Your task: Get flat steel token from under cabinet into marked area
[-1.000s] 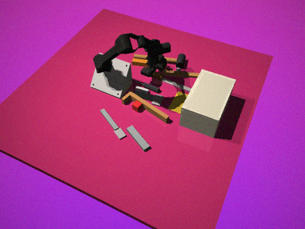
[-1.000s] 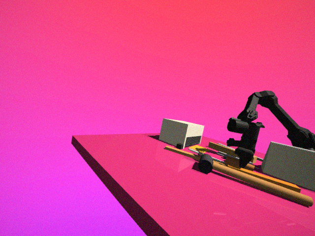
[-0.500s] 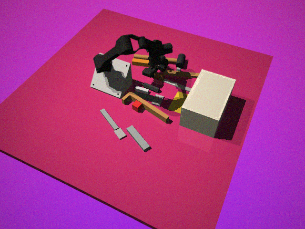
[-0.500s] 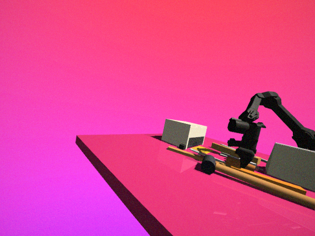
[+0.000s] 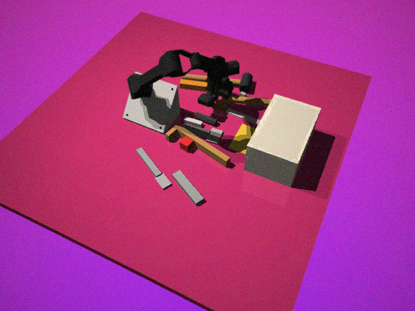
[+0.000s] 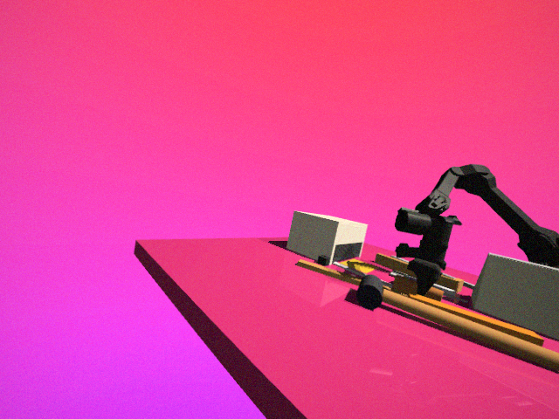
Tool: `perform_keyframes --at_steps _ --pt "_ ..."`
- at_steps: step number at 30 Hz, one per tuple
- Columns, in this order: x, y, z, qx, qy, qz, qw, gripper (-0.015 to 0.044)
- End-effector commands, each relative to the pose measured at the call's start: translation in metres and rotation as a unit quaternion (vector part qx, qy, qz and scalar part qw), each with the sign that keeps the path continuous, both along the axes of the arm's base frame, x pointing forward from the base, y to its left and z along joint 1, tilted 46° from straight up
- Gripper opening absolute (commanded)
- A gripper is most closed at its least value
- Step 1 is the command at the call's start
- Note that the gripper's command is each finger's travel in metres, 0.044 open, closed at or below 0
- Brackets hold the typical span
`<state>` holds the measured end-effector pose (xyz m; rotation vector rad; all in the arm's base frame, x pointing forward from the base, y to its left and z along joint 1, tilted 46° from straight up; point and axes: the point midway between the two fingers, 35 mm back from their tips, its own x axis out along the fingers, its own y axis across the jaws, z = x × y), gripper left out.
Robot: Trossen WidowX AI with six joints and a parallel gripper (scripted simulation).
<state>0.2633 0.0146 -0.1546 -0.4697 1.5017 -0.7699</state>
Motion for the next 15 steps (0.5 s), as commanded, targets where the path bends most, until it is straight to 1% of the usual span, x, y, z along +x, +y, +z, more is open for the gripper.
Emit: perform_keyframes --at_steps 1,15 --pt "0.007 -0.001 0.000 0.002 0.000 0.000 1.000 0.0000" --pt "0.025 -0.004 0.001 0.001 0.000 0.000 1.000 0.0000"
